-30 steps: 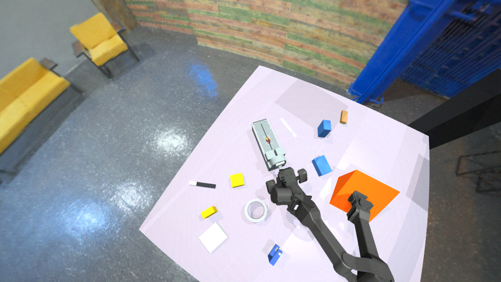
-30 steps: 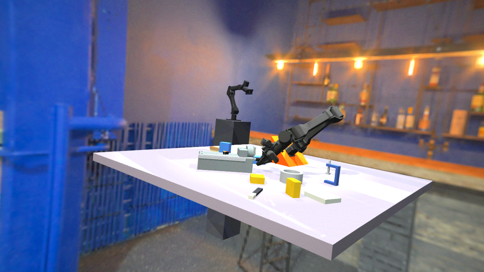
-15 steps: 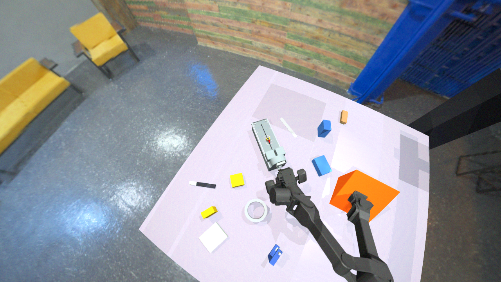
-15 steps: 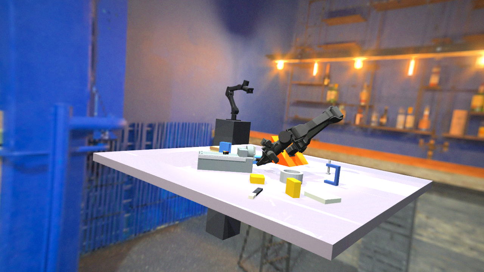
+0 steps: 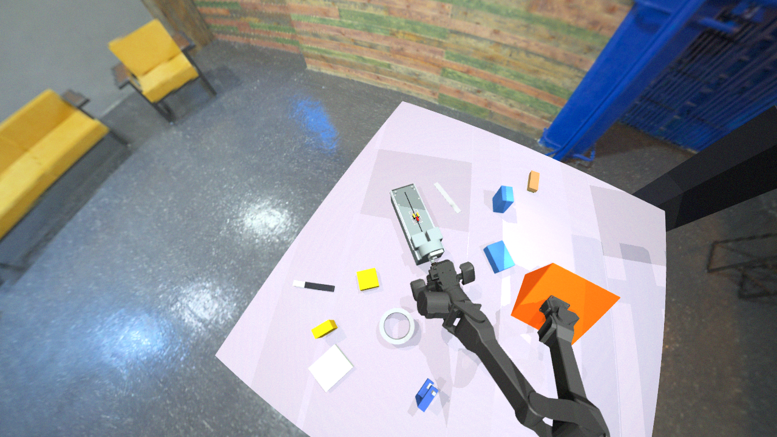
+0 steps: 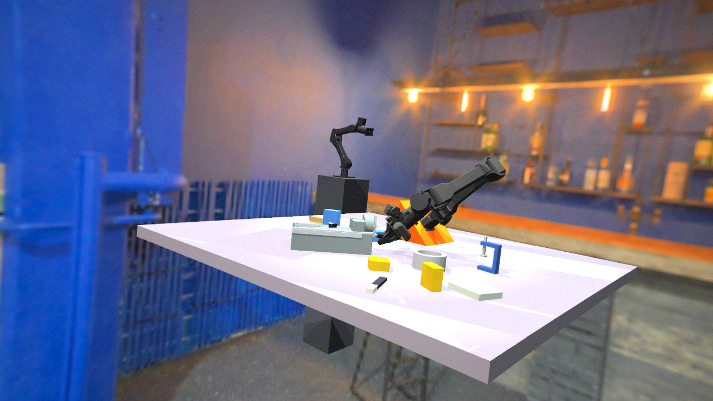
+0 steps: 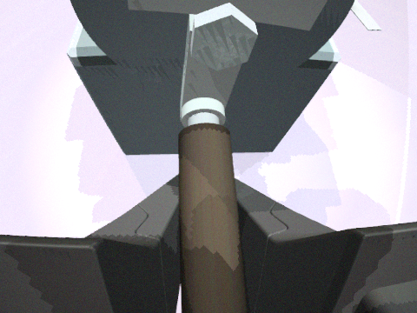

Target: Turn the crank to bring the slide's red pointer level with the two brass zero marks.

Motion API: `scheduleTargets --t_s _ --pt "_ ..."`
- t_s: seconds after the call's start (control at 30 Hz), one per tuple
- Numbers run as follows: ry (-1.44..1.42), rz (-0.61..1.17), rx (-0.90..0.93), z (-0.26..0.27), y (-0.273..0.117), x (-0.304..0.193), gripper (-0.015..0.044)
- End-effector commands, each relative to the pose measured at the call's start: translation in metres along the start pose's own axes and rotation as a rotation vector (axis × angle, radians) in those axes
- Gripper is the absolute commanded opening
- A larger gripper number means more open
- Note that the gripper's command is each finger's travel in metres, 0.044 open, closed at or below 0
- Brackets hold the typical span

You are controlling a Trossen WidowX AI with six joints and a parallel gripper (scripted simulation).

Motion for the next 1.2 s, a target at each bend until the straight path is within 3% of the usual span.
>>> scheduleTargets --t_s 0.0,1.17 --pt "-0.006 -0.006 0.023 0.0077 -0.0009 0.0016 0.0000" --pt "-0.006 -0.006 0.023 0.0110 -0.0026 0.0031 0.0000"
Point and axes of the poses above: the point midway between the two fingers, 35 mm back from their tips, its own y axis out along the fingers, its own z axis across the jaws, x = y × z, the point moved 6 cm from there along -y, back along the fingers, and after that the axes turned 9 degrees about -y, right-handed, at the moved point
